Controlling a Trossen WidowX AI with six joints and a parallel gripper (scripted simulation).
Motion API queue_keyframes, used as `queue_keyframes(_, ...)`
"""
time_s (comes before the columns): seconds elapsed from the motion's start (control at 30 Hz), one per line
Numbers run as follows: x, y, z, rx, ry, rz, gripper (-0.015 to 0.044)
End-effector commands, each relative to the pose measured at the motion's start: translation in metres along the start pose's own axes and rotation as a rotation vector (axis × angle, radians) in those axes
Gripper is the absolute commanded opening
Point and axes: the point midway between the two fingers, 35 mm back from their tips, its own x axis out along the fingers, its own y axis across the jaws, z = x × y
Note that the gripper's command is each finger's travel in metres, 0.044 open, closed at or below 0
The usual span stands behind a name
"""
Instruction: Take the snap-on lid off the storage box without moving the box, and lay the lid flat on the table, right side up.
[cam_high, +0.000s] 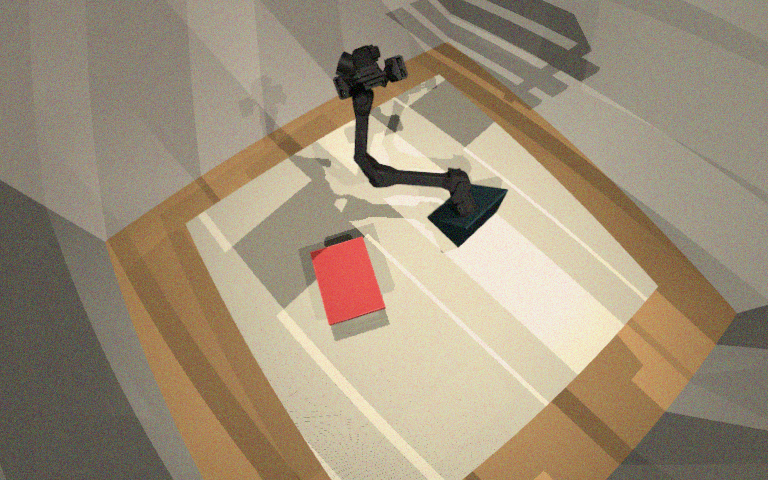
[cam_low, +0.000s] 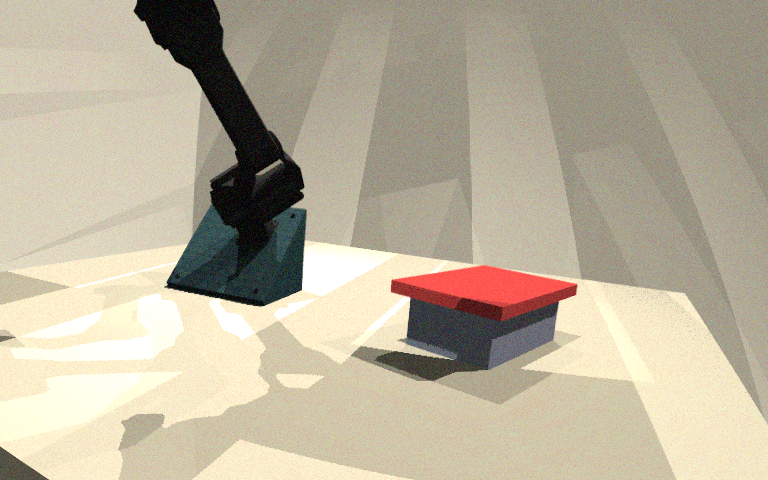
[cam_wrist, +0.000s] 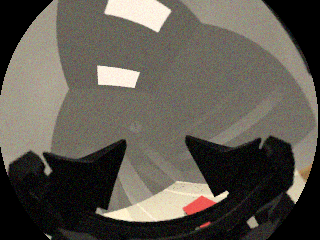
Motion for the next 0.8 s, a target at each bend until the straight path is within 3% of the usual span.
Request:
queue_keyframes(0.0, 0.0, 0.001, 0.001, 0.0, -0.003, -0.002, 0.0374)
queue_keyframes(0.2, 0.002, 0.039, 0.008, 0.061, -0.007, -0.119, 0.0235)
queue_keyframes(0.4, 0.02, 0.077, 0.004, 0.113, -0.011, -0.189, 0.0235)
queue_keyframes(0.77, 0.092, 0.112, -0.068, 0.332, 0.048, -0.533, 0.0235)
